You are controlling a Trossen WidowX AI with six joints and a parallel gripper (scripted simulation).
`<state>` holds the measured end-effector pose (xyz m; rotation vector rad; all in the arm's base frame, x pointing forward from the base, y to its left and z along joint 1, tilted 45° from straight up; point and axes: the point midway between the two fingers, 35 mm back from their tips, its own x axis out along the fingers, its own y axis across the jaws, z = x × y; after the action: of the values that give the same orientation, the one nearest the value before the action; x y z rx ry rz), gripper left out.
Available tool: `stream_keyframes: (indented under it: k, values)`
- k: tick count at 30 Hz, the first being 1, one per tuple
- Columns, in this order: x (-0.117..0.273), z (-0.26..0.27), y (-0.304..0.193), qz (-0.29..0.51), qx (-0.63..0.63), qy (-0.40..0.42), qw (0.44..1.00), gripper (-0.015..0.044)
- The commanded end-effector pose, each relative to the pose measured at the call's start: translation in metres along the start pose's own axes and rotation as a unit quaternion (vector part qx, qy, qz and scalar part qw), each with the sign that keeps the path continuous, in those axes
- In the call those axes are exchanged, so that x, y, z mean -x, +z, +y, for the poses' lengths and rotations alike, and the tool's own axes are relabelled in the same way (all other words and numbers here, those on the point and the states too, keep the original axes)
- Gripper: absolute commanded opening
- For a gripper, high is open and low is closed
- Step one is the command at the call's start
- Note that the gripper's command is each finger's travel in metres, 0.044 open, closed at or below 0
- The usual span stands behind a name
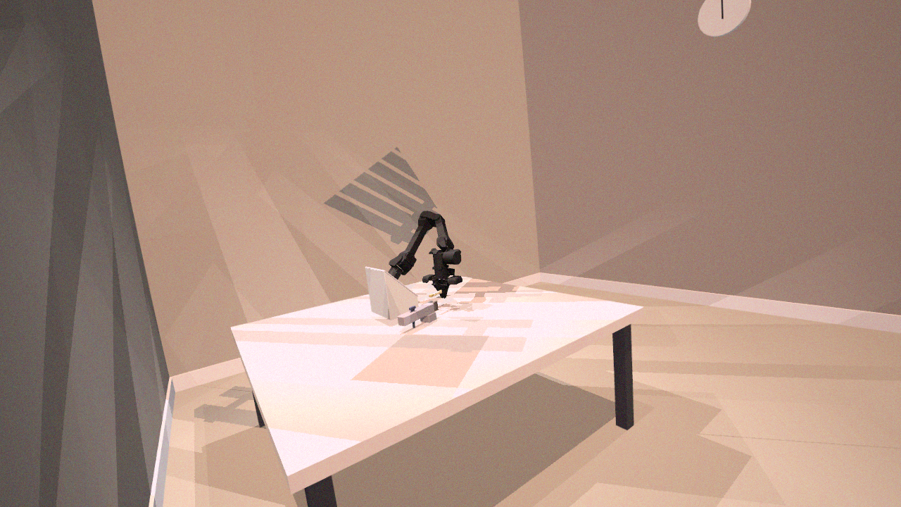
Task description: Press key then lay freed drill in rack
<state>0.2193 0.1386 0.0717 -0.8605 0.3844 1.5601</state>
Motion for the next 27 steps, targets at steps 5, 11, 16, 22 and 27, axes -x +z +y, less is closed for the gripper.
stream_keyframes:
  k: [5, 11, 16, 22, 27]
  values:
    - [0.0025, -0.0029, 0.0010, -0.001, 0.004, -0.003, 1.000, 0.0000]
    - [0.0033, -0.0034, 0.0011, -0.001, 0.004, -0.003, 1.000, 0.0000]
    - [0.0039, -0.0039, 0.0012, -0.001, 0.004, -0.003, 1.000, 0.0000]
    - [0.0046, -0.0045, 0.0014, -0.001, 0.004, -0.003, 1.000, 0.0000]
    - [0.0051, -0.0051, 0.0016, -0.001, 0.004, -0.003, 1.000, 0.0000]
